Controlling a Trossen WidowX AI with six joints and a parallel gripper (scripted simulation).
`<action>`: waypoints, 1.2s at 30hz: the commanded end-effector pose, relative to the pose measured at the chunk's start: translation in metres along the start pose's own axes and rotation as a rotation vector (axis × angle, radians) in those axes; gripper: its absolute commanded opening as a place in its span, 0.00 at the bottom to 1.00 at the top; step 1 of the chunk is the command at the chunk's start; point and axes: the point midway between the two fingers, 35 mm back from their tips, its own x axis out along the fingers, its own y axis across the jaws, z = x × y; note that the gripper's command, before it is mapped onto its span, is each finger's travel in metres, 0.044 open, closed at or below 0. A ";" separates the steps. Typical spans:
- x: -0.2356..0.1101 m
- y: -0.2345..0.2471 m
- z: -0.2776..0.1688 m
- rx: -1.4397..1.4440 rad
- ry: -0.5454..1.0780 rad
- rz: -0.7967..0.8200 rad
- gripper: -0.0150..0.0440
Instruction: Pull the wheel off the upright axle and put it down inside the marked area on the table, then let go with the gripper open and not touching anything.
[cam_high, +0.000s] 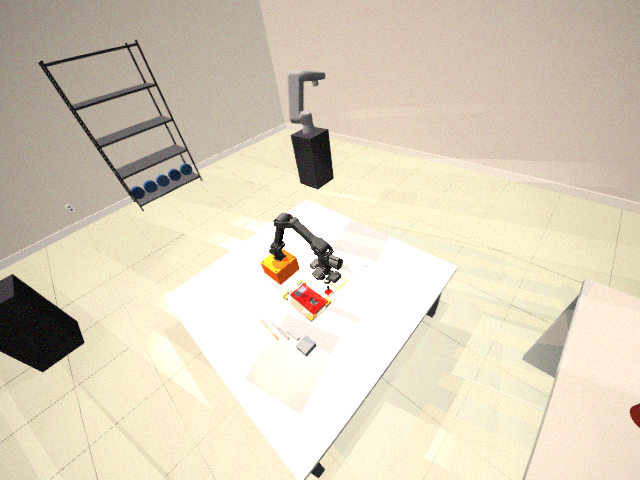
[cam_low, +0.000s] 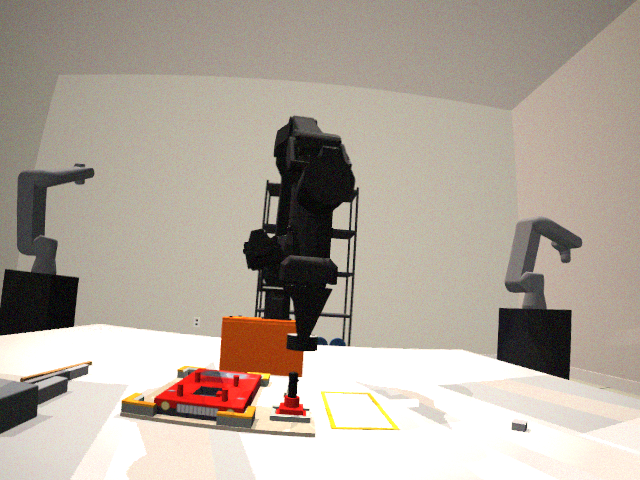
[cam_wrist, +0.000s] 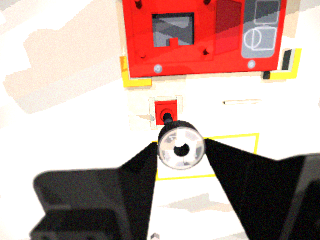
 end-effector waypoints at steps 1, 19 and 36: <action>-0.002 -0.009 -0.017 -0.005 0.003 0.002 0.25; -0.008 -0.056 -0.080 -0.011 0.009 0.001 0.25; 0.022 -0.059 -0.086 -0.008 0.010 0.000 0.25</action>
